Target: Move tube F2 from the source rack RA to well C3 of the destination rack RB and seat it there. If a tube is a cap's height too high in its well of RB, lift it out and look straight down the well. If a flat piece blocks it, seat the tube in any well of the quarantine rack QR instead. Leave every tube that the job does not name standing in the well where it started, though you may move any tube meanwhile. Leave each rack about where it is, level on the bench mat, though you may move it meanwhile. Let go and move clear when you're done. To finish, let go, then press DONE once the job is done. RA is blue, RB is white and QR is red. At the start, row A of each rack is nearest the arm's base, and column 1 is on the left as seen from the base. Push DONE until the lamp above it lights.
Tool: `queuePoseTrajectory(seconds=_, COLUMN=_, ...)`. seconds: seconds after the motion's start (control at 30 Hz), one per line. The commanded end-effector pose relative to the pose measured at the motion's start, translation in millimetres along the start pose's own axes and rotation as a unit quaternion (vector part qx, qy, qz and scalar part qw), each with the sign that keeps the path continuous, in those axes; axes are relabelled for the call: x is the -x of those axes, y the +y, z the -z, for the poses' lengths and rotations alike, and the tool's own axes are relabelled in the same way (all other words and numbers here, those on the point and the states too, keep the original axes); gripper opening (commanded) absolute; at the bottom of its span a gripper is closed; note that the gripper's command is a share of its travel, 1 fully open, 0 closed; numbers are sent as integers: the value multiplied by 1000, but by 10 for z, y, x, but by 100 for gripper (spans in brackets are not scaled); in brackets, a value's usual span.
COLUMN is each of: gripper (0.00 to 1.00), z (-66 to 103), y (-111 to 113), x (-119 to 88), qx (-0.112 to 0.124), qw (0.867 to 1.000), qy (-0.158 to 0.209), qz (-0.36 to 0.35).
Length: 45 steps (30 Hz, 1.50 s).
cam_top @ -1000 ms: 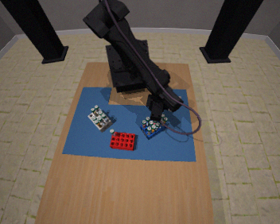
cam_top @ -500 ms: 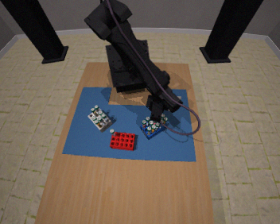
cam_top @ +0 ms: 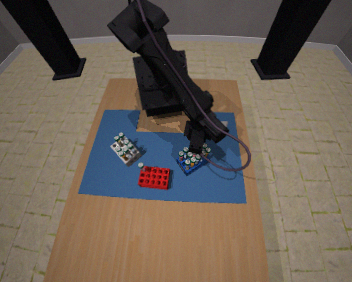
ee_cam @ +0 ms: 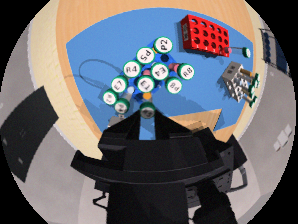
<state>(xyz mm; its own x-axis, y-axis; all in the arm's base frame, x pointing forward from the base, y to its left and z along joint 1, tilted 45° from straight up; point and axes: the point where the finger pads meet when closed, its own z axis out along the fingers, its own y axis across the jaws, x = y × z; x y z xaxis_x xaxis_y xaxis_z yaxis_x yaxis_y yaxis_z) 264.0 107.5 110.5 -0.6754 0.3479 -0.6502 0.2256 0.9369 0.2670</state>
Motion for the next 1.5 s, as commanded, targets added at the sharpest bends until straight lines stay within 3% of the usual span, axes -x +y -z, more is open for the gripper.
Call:
queuePoseTrajectory(seconds=0.0, gripper=0, z=-18, y=62, x=59, qx=9, qw=1000, qy=-3, qz=-3)
queuePoseTrajectory(seconds=0.2, gripper=0, z=-91, y=-20, x=-61, qx=-1, qw=1000, qy=8, qz=4)
queuePoseTrajectory(seconds=0.43, gripper=0, z=-95, y=22, x=-3, qx=4, qw=1000, qy=3, qz=1)
queuePoseTrajectory(seconds=0.47, gripper=0, z=-46, y=43, x=29, qx=15, qw=1000, qy=-5, qz=-3)
queuePoseTrajectory(seconds=0.57, gripper=0, z=-133, y=-28, x=-52, qx=-1, qw=1000, qy=7, qz=3)
queuePoseTrajectory(seconds=0.77, gripper=0, z=-112, y=18, x=-6, qx=9, qw=1000, qy=0, qz=-1)
queuePoseTrajectory(seconds=1.2, gripper=0, z=-100, y=34, x=18, qx=7, qw=1000, qy=-3, qz=-2)
queuePoseTrajectory(seconds=1.23, gripper=24, z=-100, y=34, x=18, qx=7, qw=1000, qy=-3, qz=-2)
queuePoseTrajectory(seconds=1.47, gripper=24, z=-100, y=34, x=18, qx=7, qw=1000, qy=-3, qz=-2)
